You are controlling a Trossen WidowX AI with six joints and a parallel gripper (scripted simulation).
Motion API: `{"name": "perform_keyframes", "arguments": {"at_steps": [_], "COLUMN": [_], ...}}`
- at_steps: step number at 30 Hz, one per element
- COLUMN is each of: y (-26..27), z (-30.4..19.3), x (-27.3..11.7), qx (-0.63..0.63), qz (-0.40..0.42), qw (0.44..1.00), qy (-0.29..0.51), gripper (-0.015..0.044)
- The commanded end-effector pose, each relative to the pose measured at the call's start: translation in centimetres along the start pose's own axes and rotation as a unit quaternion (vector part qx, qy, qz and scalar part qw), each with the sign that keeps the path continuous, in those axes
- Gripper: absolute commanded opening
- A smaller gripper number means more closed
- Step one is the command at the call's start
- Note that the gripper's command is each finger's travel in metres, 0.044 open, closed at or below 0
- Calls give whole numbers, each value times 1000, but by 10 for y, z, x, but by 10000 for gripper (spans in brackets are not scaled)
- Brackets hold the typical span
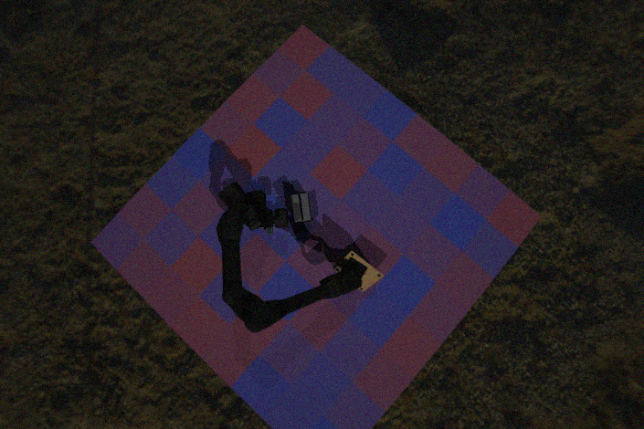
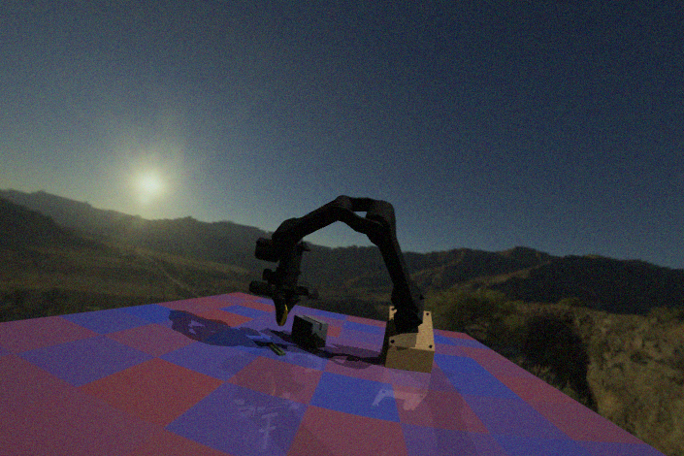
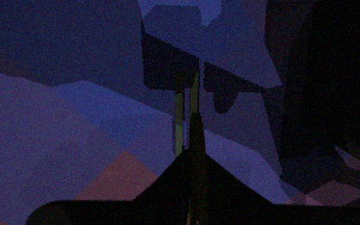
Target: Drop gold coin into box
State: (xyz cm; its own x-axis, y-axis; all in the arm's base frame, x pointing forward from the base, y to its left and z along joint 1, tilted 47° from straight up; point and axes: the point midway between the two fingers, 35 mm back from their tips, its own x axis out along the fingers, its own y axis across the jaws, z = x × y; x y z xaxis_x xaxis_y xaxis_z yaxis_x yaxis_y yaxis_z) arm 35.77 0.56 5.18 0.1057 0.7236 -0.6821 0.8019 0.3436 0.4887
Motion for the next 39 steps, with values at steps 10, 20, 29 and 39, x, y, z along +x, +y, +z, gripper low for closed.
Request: {"name": "perform_keyframes", "arguments": {"at_steps": [10,20,29,39], "y": [2,-3,-23,-47], "z": [-3,5,16,27], "x": [-28,-29,-30,-31], "qx": [-9,-47,-47,-46], "qz": [3,2,0,-1], "qw": [1000,999,999,999], "qy": [-4,-6,-8,-10], "gripper": [0,0,0,0]}}
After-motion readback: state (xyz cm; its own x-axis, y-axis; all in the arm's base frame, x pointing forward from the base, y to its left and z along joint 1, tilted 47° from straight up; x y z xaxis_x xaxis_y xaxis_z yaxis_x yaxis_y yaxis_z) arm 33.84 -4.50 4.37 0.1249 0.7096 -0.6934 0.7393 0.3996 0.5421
